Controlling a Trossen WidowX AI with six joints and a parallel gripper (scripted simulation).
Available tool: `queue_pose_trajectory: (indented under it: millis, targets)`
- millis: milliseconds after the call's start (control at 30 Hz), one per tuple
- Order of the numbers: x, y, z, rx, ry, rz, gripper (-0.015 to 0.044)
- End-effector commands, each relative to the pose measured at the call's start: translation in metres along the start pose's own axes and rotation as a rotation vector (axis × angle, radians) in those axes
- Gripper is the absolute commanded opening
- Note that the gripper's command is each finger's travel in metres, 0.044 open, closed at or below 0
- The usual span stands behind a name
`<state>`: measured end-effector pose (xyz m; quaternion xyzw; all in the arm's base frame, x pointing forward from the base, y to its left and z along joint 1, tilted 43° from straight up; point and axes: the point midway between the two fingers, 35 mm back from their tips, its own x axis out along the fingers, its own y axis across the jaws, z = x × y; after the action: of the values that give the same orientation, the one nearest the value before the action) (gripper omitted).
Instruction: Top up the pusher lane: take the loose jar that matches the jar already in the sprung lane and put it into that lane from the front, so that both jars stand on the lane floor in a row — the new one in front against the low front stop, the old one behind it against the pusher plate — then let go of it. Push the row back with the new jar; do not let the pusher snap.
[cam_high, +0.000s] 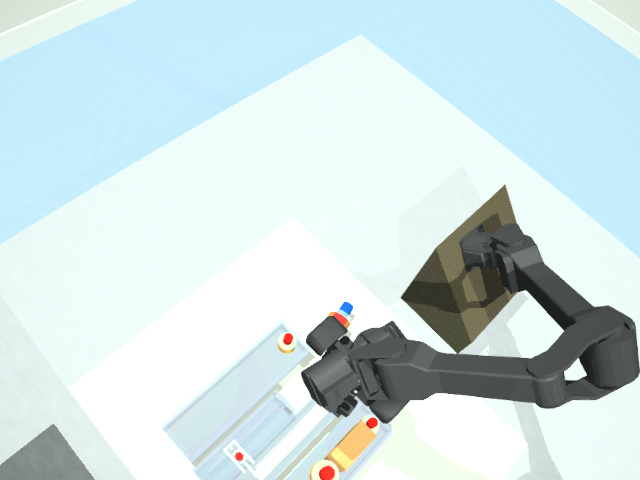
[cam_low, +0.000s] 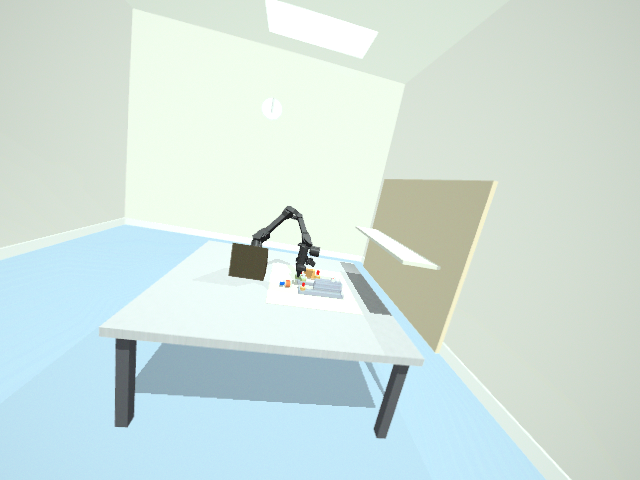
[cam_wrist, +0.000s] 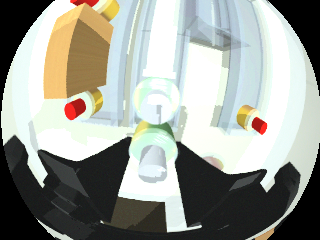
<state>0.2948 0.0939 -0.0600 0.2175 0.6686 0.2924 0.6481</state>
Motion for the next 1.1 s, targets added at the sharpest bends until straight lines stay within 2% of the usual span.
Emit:
queue_pose_trajectory:
  millis: [0,1067]
  targets:
    - [-0.003,0.002,0.014,-0.024,-0.028,0.001,0.0000]
    - [-0.007,0.004,0.025,-0.025,-0.029,0.001,0.0000]
